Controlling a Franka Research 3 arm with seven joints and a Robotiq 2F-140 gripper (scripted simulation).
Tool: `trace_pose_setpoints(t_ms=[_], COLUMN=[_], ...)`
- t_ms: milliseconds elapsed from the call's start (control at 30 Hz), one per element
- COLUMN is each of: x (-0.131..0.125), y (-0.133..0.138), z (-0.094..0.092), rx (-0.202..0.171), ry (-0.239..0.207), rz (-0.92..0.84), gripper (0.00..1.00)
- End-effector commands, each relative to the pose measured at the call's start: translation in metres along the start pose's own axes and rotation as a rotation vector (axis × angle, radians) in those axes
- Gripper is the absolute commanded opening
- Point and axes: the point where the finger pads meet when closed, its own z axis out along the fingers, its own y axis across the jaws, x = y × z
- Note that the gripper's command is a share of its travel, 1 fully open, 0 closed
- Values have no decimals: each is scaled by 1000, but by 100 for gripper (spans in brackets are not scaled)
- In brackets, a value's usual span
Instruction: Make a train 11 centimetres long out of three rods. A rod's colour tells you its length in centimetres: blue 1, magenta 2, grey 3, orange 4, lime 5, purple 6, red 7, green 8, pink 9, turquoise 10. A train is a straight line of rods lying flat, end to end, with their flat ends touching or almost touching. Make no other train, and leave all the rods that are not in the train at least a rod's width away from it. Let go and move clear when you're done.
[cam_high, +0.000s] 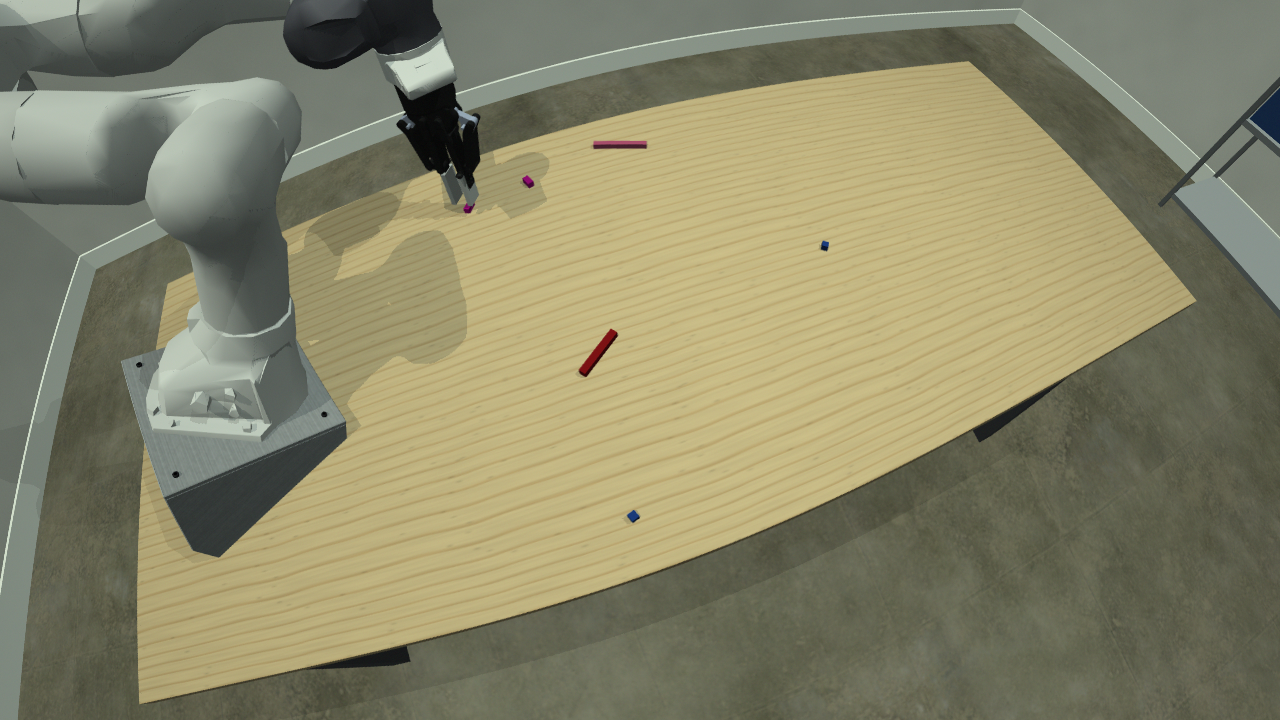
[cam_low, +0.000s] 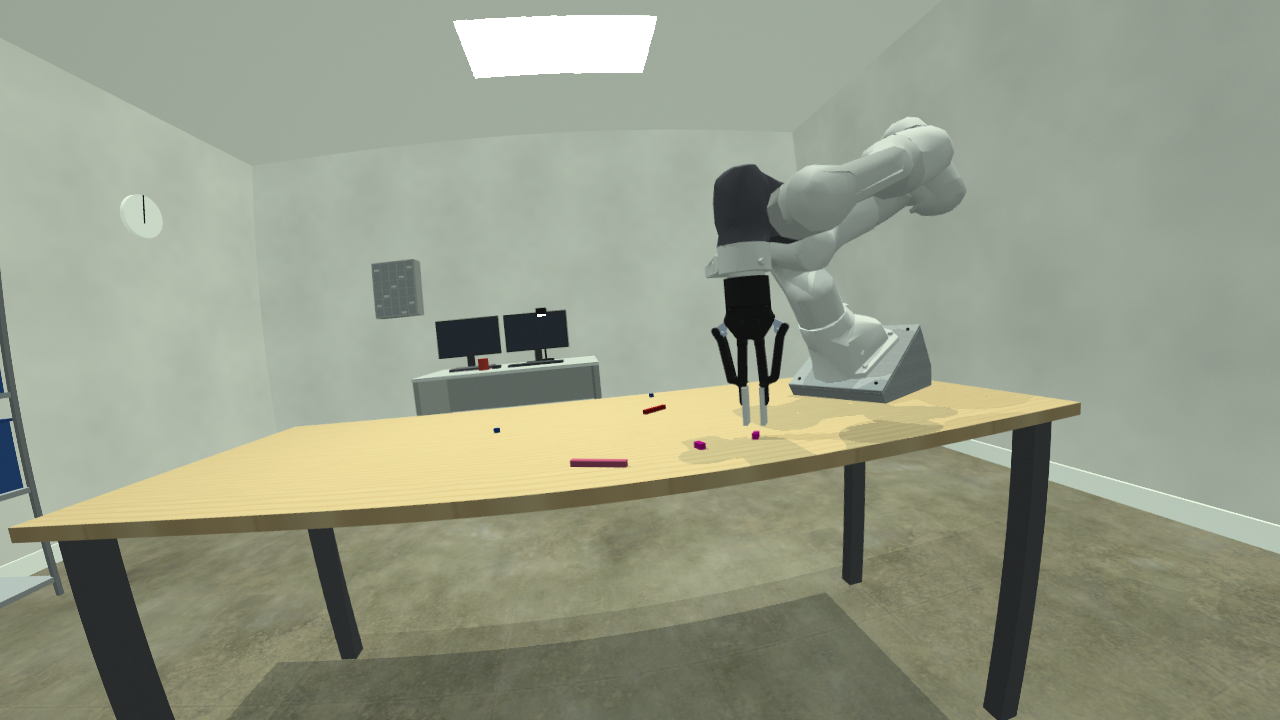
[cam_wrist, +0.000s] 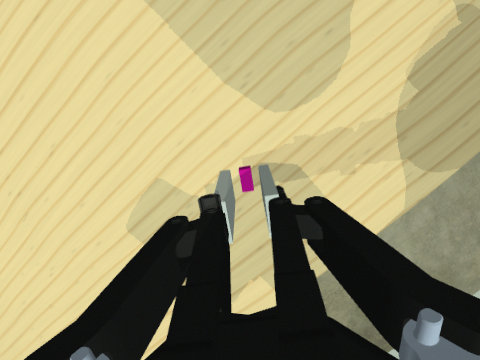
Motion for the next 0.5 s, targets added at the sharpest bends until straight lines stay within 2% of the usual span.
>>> trace_pose_setpoints(t_ms=[0,467], x=[-2,-2], y=[0,0], z=[3,6], rx=[-1,-1], ry=[-12,-12], rz=[-12,-12], gripper=[23,23])
